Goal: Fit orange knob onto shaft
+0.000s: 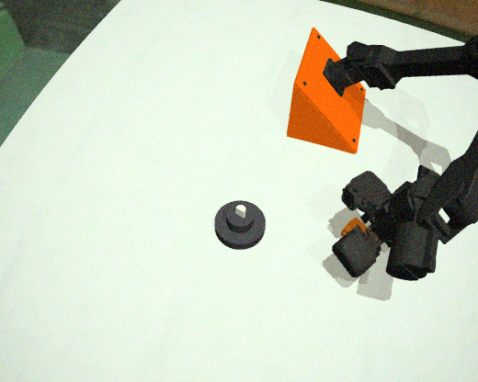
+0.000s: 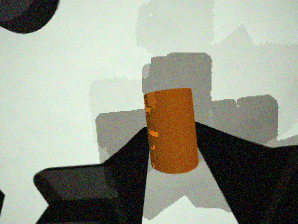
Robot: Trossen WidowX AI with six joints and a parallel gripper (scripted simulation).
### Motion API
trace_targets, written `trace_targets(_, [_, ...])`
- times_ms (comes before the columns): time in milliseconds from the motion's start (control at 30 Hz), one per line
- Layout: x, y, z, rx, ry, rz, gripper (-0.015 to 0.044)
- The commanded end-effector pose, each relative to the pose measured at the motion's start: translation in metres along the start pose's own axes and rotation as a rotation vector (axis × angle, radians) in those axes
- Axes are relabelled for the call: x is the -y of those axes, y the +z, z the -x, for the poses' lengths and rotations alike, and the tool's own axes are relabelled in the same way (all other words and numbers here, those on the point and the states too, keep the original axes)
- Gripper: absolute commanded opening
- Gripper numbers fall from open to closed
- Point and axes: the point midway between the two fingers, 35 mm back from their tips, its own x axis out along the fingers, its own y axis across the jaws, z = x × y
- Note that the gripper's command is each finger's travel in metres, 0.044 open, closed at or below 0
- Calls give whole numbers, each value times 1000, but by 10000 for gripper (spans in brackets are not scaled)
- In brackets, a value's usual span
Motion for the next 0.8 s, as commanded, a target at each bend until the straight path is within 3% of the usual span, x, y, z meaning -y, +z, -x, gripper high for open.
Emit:
trace_targets(0, [1,4,2,-80,1,7,179])
trace_targets(767, [0,30,6,-476,1,4,179])
